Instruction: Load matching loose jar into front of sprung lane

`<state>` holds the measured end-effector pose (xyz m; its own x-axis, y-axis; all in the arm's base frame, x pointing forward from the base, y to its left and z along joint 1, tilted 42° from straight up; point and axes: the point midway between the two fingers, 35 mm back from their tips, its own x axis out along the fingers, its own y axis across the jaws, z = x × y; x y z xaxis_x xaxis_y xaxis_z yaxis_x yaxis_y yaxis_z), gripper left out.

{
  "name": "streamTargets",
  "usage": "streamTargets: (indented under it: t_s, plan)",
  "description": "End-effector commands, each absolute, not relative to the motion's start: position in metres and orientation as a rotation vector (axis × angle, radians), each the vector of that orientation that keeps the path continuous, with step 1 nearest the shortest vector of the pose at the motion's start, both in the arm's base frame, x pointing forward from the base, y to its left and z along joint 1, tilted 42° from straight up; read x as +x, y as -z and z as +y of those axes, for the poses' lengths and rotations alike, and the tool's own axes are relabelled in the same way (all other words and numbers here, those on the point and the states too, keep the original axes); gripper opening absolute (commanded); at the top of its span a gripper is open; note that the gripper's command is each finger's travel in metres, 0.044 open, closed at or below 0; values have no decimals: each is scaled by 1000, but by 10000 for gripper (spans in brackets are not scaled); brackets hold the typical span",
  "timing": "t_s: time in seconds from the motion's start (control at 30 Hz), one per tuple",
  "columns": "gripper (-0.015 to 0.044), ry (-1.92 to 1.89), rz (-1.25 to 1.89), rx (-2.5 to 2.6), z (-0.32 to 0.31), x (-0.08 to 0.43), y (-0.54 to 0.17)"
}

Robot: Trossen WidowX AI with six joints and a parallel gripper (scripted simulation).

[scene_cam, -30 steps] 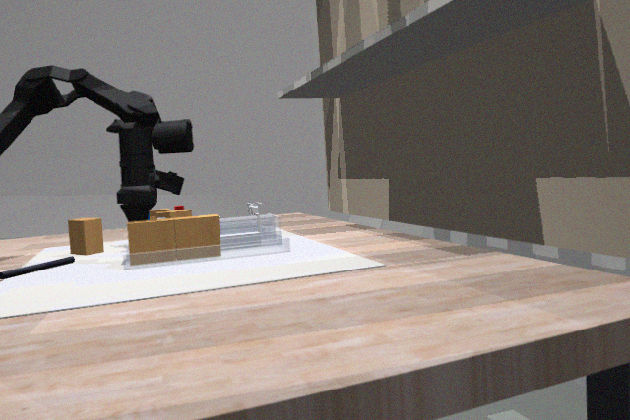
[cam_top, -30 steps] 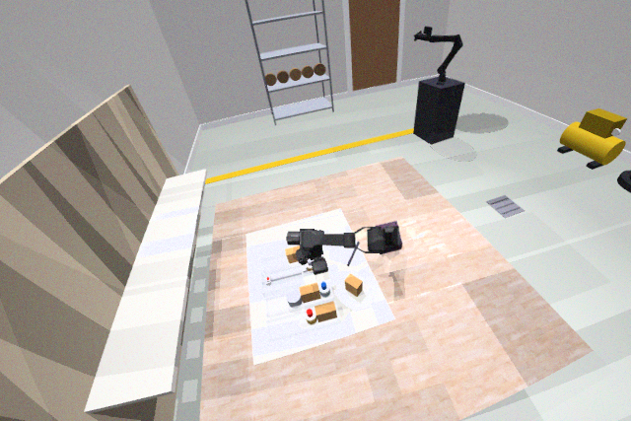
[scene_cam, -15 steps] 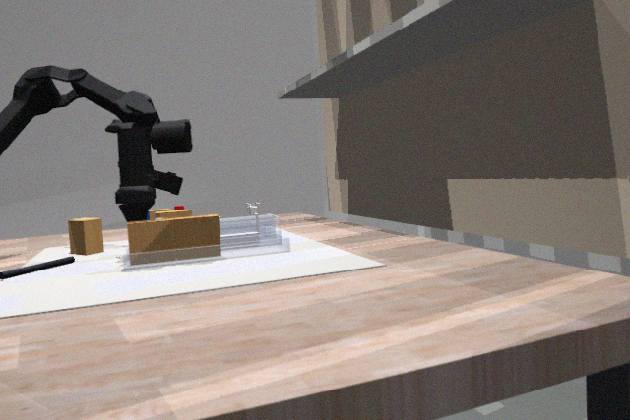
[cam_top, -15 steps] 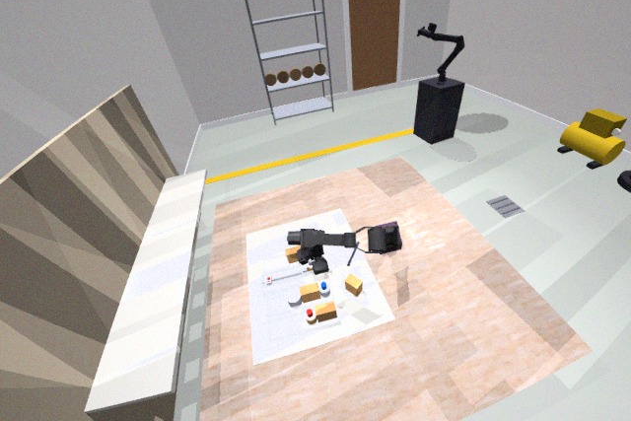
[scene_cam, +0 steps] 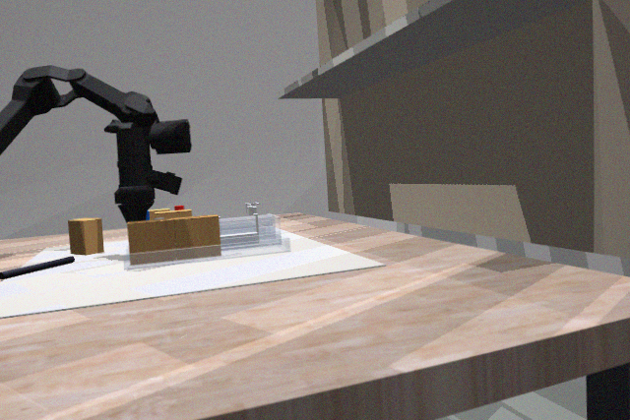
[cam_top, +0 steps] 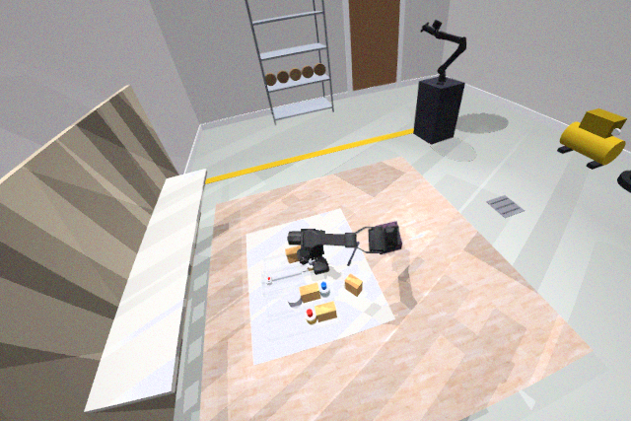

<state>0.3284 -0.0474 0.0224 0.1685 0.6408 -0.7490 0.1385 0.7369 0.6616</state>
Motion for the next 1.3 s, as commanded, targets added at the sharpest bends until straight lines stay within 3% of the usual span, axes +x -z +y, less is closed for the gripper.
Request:
streamTargets:
  t_s: [0.0, 0.63, 0.97, 1.27]
  plan:
    - [0, -411, 1371, 702, -46, 329, -23]
    - [0, -411, 1371, 702, -47, 327, -22]
    - [263, -411, 1371, 702, -47, 327, -22]
    - [273, -411, 1371, 702, -58, 325, -33]
